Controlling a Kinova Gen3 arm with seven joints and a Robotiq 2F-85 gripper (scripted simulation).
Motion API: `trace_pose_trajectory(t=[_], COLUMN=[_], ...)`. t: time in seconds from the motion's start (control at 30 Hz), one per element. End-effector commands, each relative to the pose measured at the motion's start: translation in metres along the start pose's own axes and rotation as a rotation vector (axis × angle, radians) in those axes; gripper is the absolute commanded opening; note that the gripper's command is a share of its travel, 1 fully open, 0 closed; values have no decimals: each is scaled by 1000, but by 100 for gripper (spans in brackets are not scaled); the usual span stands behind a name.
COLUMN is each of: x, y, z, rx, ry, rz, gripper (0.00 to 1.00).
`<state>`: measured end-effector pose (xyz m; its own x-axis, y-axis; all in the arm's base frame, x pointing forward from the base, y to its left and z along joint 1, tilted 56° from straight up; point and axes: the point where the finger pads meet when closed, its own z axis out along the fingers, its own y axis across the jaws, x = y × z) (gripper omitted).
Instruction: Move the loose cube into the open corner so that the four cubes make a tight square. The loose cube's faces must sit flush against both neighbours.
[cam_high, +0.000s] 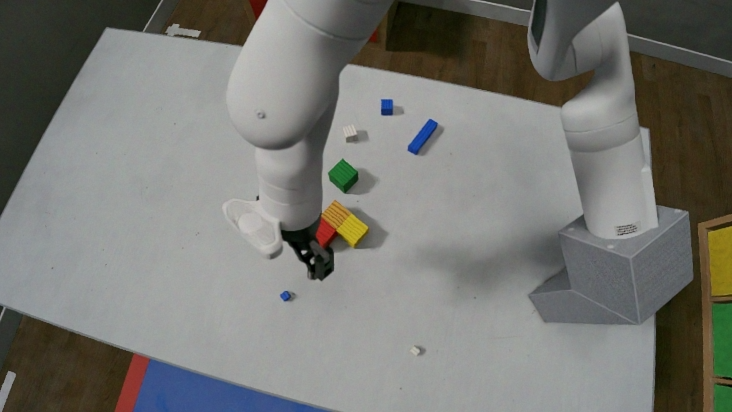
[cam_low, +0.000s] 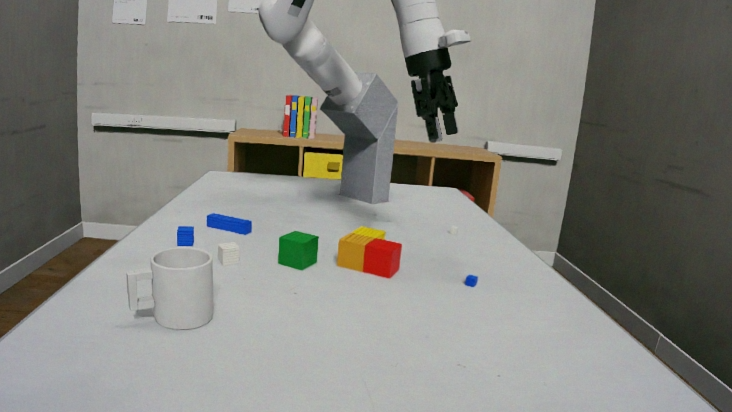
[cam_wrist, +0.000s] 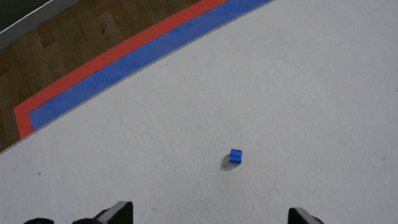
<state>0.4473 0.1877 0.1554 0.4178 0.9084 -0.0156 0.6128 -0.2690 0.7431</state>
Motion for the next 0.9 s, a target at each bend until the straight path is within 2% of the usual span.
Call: trace_pose_trajectory(t=[0.0,0.1,0.13,0.33,0.37,0.87], x=[-2,-2,-11,-9,-18,-24], y=[4,4,10,11,17,23], z=[1,1,4,4,7,10], rx=[-5,-5,-10,-11,-15,-22], ry=[-2,-2,-15,-13,-25,-33], rz=[-5,-5,-6,-6,-8,-10], gripper=[100,100,100,100,100,100])
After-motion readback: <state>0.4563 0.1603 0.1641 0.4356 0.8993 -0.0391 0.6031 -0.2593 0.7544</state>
